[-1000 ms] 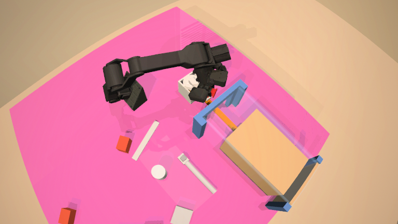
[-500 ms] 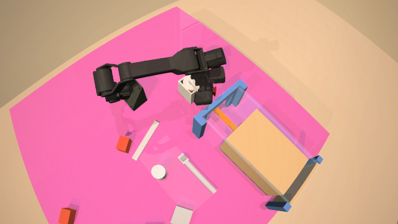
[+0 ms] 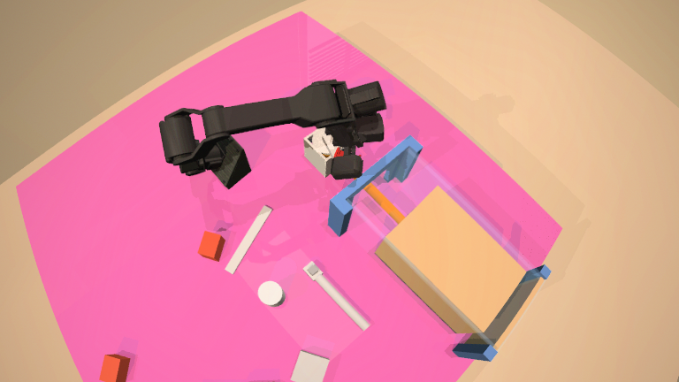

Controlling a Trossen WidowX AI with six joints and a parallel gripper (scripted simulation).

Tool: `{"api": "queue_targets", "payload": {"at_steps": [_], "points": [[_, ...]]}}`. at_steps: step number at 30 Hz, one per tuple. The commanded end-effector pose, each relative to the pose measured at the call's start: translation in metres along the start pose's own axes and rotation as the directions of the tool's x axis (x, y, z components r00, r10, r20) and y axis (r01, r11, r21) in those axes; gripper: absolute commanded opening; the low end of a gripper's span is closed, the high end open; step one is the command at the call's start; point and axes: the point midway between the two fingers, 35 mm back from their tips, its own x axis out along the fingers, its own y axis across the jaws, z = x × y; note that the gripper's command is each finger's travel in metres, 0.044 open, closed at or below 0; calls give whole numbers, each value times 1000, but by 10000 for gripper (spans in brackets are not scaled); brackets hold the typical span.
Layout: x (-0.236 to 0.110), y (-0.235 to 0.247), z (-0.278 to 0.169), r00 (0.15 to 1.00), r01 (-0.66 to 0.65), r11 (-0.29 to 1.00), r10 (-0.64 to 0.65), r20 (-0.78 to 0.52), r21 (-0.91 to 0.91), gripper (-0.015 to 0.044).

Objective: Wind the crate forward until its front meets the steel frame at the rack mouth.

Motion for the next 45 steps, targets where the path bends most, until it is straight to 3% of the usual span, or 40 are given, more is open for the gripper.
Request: {"api": "queue_targets", "payload": {"at_steps": [1, 8, 19, 27, 32, 45], "points": [[-8, 0, 6, 1000, 0, 1000, 0, 4, 4, 440], [-58, 0, 25, 1000, -3, 1000, 3, 1, 1, 440], [-73, 1, -5, 1000, -4, 1000, 4, -1, 0, 440], [-73, 1, -6, 1000, 7, 1000, -7, -2, 6, 440], [-73, -18, 9, 996, 91, 967, -92, -5, 239, 440], [-65, -18, 6, 996, 90, 967, -92, -4, 239, 440]]}}
